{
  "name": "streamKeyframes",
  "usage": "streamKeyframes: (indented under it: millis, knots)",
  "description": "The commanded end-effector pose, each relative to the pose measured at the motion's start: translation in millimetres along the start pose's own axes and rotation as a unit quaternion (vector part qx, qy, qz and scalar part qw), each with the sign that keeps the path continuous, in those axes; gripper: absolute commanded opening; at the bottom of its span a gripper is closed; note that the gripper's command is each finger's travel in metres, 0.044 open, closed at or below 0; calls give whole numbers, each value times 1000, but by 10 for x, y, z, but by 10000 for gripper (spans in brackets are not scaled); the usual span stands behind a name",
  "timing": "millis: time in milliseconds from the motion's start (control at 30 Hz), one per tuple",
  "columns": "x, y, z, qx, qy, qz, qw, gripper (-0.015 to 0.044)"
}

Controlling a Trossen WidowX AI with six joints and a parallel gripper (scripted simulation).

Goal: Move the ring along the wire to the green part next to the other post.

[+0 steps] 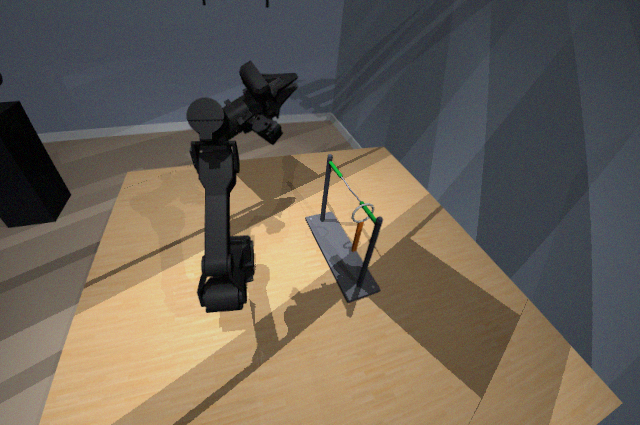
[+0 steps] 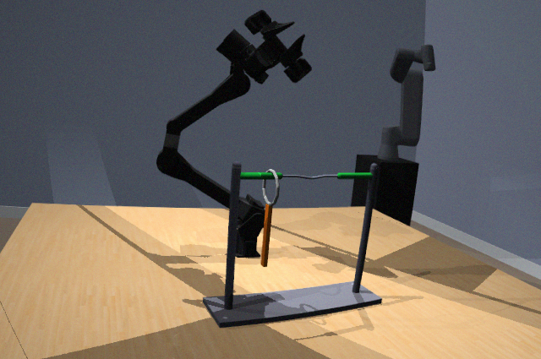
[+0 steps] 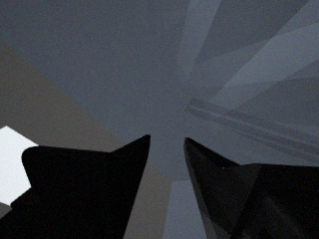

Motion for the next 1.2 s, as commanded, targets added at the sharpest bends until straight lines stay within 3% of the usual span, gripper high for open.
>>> streamKeyframes:
  millis: [0,500,1167]
  knots:
    - [-102,40,-183,23,-108,-6,994,160]
    - [-62,299,-749,42,-422,-43,905,160]
    - [610,643,-1263,-42,-727,-72,682,160]
Point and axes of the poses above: the point midway between the two fingers, 35 mm back from their tips, its own y axis out along the fingers, its own z axis across the jaws, x = y × z, the point moved 10 cm from there along -y, back along the fingers, and after that the axes turned 9 degrees about -y, right-handed, at the moved point
